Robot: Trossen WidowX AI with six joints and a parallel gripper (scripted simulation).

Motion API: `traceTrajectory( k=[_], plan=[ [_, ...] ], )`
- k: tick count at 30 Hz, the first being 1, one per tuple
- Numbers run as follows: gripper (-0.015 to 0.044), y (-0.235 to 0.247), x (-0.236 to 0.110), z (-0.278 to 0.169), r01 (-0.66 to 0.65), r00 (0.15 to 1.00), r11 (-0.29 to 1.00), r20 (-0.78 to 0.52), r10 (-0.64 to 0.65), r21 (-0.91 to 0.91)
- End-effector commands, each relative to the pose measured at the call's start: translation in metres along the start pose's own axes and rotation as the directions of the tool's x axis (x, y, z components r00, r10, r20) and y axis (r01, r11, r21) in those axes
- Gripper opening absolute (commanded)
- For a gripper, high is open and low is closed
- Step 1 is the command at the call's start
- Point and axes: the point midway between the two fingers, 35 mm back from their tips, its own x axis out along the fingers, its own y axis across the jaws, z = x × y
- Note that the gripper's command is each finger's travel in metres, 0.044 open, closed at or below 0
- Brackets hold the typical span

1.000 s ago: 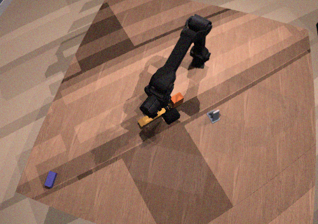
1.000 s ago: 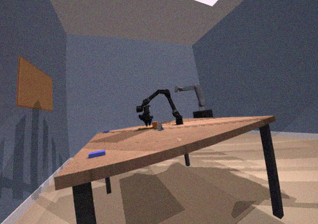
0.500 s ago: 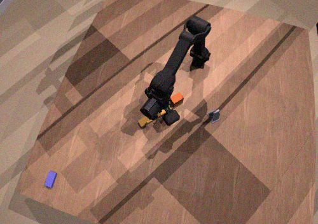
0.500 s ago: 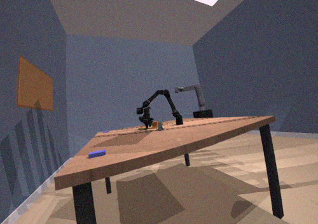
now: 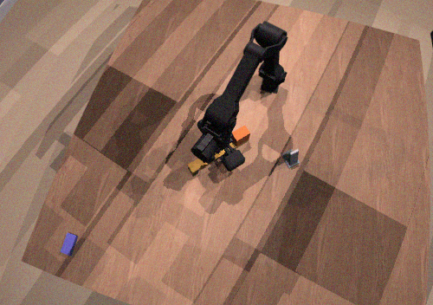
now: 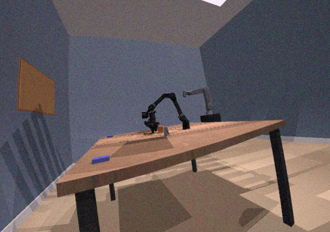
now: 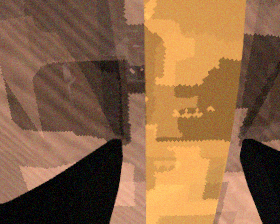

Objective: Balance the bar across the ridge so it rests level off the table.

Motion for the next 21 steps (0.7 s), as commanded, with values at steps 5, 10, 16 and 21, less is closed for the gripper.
traceTrajectory(
  k=[5,10,16,21],
  plan=[
    [0.0118,0.000,0.000,0.000,-0.001,1.000,1.000,0.000,0.001,0.000],
    [0.0085,0.000,0.000,0.000,-0.001,1.000,1.000,0.000,0.001,0.000],
    [0.0000,0.001,-0.011,0.002,0.000,1.000,1.000,0.000,0.000,0.001],
    [0.0000,0.002,-0.024,0.004,0.000,1.000,1.000,0.001,0.000,0.001]
  ],
)
